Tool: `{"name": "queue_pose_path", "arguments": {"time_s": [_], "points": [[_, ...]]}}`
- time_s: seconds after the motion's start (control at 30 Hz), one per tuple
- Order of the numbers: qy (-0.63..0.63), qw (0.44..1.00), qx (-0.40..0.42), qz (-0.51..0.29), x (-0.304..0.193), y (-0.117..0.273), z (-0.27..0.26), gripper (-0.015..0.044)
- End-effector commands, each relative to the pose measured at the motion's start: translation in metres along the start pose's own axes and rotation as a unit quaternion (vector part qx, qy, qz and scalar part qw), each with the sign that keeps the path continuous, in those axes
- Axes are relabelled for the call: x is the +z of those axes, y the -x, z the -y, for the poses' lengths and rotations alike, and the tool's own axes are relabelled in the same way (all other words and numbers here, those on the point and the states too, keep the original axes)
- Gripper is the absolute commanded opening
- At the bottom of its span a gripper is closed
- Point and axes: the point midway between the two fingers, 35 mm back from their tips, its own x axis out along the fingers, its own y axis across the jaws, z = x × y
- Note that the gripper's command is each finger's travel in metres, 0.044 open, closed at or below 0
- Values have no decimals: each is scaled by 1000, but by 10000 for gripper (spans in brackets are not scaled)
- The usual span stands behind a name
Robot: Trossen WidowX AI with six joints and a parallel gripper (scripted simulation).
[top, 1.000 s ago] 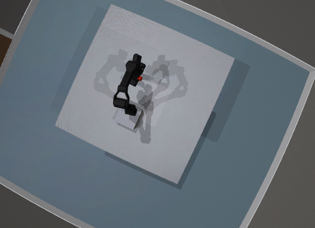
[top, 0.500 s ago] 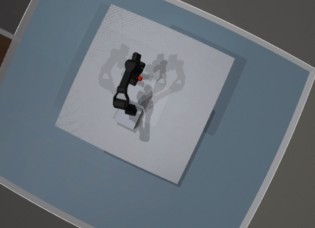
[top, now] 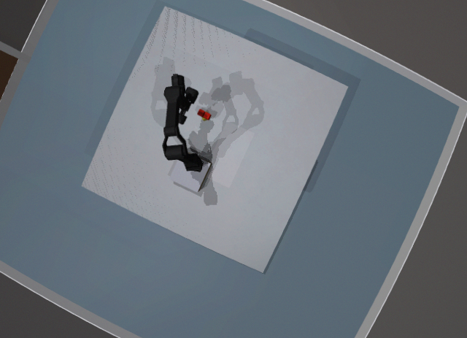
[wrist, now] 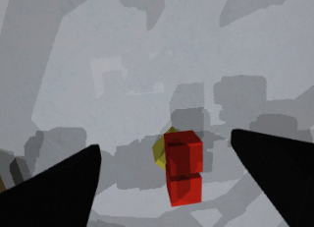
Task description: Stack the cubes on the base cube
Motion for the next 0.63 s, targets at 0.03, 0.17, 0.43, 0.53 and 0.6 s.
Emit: {"name": "queue_pose_path", "arguments": {"time_s": [0.03,0.17,0.43,0.53,0.6], "points": [[0,1000,5,-2,47,-1,-28,400],[0,1000,5,-2,47,-1,-28,400],[0,1000,5,-2,47,-1,-28,400],[0,1000,5,-2,47,-1,-28,400],[0,1000,5,-2,47,-1,-28,400]]}}
